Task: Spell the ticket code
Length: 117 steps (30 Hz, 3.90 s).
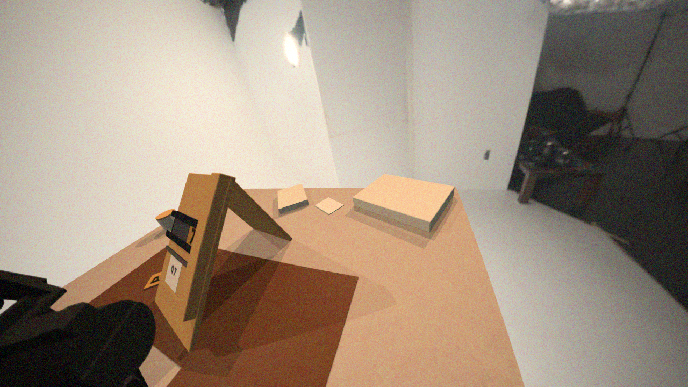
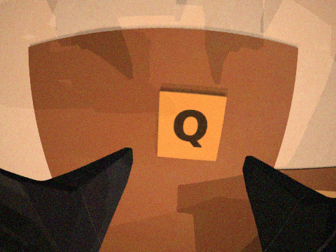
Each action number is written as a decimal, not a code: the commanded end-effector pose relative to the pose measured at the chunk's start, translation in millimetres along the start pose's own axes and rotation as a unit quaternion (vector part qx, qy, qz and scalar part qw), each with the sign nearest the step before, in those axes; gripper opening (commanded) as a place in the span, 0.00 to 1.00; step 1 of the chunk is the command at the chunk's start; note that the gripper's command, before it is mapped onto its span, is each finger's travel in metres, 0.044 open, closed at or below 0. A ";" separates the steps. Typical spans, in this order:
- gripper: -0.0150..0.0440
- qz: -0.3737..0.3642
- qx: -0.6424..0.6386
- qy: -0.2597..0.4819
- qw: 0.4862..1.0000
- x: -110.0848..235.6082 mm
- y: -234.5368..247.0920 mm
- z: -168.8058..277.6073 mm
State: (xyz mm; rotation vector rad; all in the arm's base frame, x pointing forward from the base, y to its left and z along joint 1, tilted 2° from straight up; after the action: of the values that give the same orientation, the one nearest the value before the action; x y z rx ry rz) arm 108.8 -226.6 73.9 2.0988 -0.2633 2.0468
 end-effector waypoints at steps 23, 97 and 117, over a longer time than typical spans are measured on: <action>0.83 0.001 -0.005 -0.003 1.000 -34.6 -1.8 -0.1; 0.25 0.001 -0.005 -0.003 1.000 -47.3 -3.4 -0.3; 0.25 0.001 -0.005 -0.003 1.000 -39.3 -5.7 -0.9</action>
State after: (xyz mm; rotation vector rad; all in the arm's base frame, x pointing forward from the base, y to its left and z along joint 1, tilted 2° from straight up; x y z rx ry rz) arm 108.2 -220.9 31.9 2.1060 -0.2755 2.0408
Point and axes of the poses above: the point midway between the two fingers, 35 mm back from their tips, its own x axis back along the fingers, its own y axis across the jaws, z = x × y, the point moved 1 cm from there along x, back along the fingers, and after that the axes turned 9 degrees about -x, right-handed, at the moved point
